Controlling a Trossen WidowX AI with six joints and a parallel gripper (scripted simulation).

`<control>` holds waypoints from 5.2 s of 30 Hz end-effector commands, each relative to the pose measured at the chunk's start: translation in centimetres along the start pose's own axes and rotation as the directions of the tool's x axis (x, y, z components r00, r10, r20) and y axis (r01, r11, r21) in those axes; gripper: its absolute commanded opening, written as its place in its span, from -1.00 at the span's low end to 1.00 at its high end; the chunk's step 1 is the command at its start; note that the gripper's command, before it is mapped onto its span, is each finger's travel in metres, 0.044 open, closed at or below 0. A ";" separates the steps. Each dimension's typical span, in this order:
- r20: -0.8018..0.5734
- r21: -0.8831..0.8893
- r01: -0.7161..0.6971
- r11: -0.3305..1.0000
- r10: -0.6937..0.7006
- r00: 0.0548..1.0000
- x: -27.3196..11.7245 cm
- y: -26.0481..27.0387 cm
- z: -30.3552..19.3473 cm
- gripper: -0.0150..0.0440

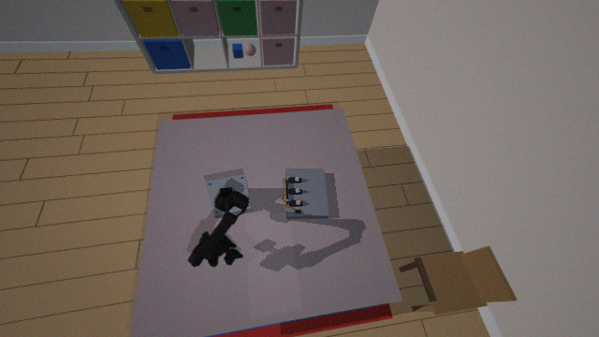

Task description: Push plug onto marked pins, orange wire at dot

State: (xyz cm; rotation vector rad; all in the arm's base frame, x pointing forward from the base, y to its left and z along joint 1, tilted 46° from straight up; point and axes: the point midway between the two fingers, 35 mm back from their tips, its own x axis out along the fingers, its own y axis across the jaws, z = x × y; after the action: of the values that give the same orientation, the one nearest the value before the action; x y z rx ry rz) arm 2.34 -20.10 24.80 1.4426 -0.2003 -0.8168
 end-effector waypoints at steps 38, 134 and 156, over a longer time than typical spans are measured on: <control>-0.256 -0.578 0.006 0.816 -0.188 0.948 7.5 0.2 -5.1 -0.10; -0.412 -0.911 -0.412 -0.017 -0.018 0.911 14.0 11.8 -33.8 -0.10; 0.078 -0.944 -0.097 -0.315 -0.499 0.863 20.1 3.8 -33.5 -0.10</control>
State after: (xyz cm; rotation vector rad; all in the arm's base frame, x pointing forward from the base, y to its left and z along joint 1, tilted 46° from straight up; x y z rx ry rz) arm 37.89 -5.57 16.61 -0.1557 0.9590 -0.5359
